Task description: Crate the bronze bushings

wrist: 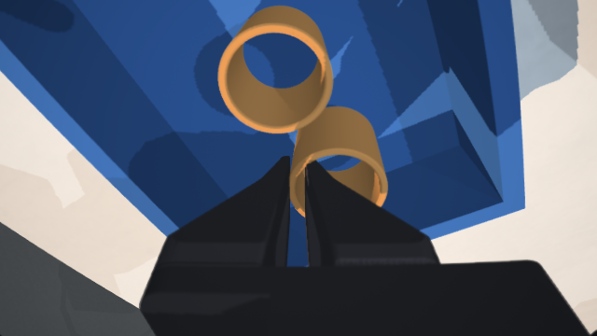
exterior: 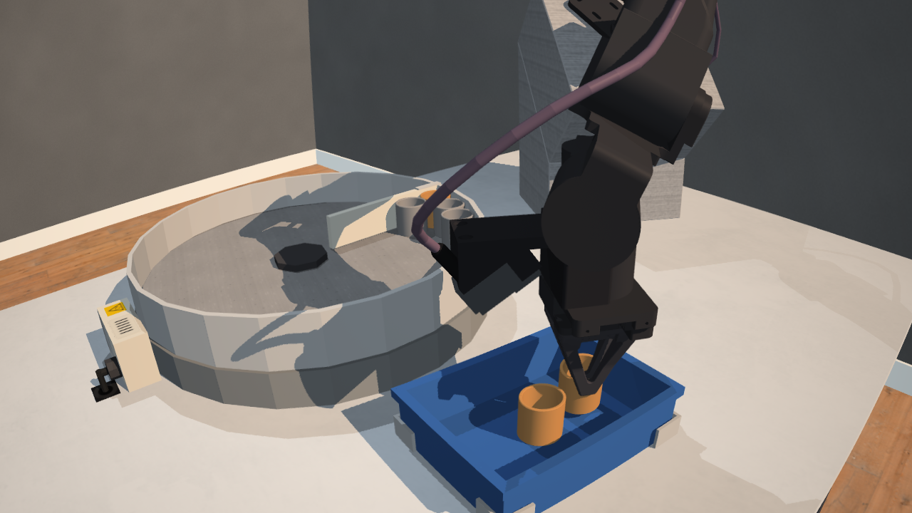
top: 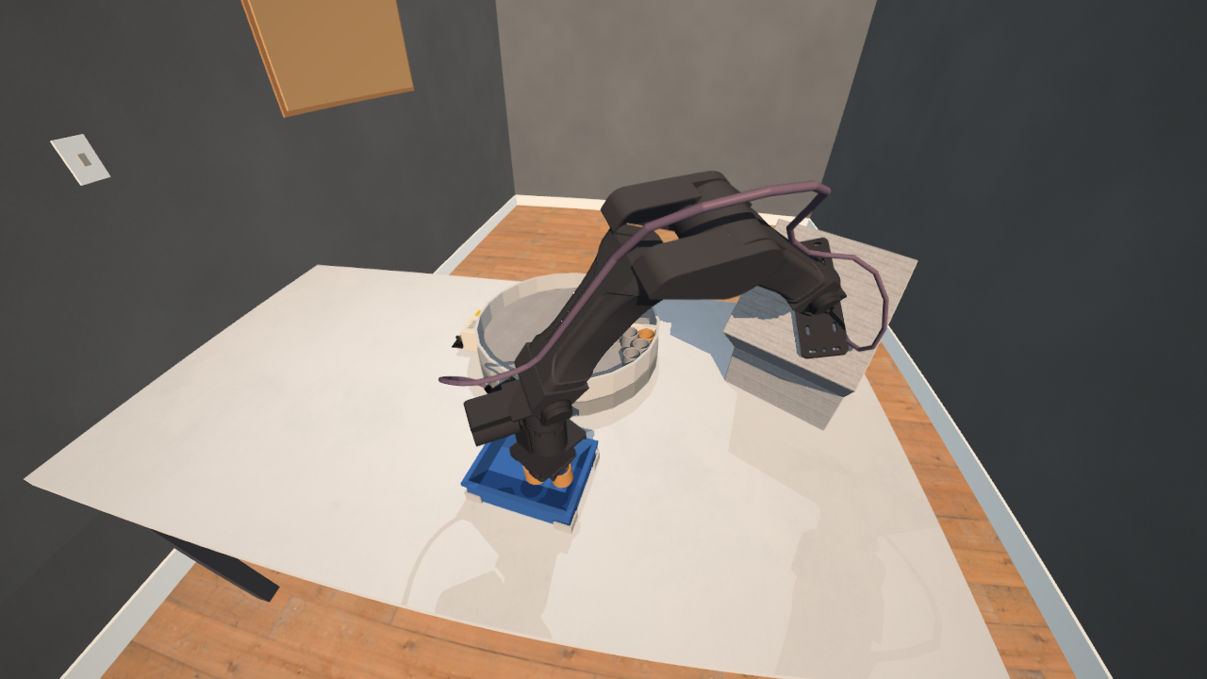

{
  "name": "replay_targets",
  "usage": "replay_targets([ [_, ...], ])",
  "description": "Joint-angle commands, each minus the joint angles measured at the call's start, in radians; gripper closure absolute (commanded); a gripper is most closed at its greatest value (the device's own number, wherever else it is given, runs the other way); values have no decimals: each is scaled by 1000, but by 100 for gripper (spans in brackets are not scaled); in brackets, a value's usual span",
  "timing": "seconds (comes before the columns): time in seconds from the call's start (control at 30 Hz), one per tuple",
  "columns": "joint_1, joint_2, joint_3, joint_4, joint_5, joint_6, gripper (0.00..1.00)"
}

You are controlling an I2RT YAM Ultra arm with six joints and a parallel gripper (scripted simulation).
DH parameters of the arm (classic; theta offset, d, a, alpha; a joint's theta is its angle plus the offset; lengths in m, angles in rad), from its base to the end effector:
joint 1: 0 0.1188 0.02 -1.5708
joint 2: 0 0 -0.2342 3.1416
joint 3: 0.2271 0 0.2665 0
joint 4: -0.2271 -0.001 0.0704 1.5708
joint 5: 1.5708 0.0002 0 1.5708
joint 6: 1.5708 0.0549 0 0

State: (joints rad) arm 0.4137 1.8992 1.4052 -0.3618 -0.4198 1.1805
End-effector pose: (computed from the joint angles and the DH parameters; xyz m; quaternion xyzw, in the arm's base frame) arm 0.3857 0.1949 0.1791 0.2751 0.8770 0.3812 0.0995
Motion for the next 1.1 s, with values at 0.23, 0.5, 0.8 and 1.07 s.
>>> replay_targets([
  [0.23, -5, -1, -17, 11, 14, 7, 100],
  [0.5, -5, -1, -17, 11, 14, 7, 100],
  [0.8, 17, -11, 30, -16, 21, 19, 100],
  [1.07, -2, -12, 30, -17, 22, 17, 100],
])
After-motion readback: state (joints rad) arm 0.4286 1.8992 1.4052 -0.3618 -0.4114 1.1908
